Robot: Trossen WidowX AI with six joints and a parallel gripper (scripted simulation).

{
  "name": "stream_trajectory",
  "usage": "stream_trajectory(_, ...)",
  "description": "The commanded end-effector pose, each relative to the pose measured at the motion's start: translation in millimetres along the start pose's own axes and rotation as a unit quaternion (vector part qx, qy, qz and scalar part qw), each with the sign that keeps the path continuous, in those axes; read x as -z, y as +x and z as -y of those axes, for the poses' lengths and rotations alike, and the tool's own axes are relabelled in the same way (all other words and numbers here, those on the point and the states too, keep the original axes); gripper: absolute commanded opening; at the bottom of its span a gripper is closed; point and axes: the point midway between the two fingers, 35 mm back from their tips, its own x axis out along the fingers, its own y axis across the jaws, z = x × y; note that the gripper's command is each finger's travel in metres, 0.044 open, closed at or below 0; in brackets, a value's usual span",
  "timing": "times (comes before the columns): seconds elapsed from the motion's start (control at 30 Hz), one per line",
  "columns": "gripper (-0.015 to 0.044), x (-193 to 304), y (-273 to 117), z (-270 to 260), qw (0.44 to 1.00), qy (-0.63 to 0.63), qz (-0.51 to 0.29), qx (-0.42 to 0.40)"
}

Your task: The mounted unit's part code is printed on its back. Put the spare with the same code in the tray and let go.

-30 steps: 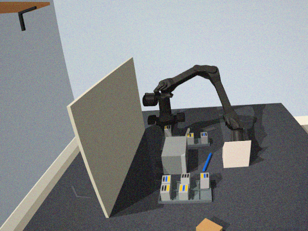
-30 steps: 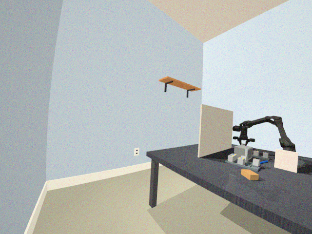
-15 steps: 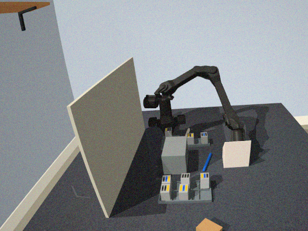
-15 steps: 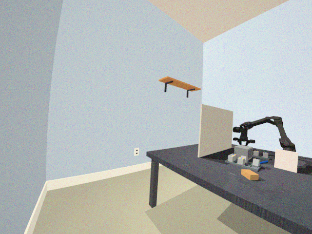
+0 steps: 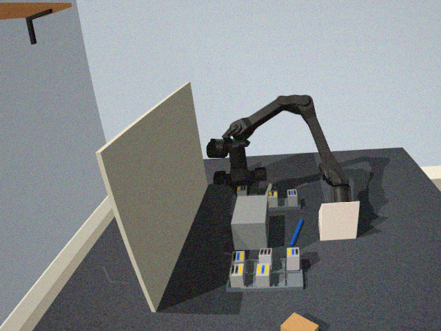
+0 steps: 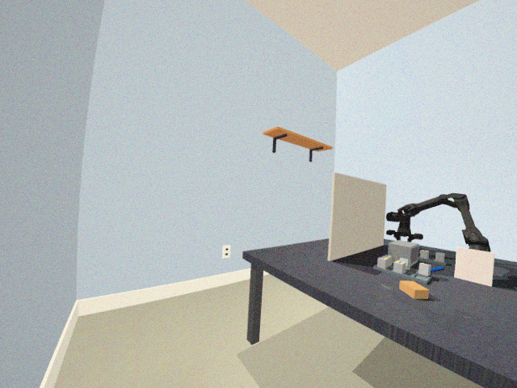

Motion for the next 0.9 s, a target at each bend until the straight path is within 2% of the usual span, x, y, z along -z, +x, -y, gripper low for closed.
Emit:
stream_trajectory(0.0, 0.0, -0.8, 2.8, -0.4, 1.0, -0.002, 0.002, 0.001)
stream_trajectory(0.47, 0.0, -0.3, 13.9, -3.1, 1.0, -0.002, 0.001, 0.001)
stream_trajectory(0.87, 0.0315, 0.5, 11.9, -2.8, 1.0, 0.001, -0.001, 0.0)
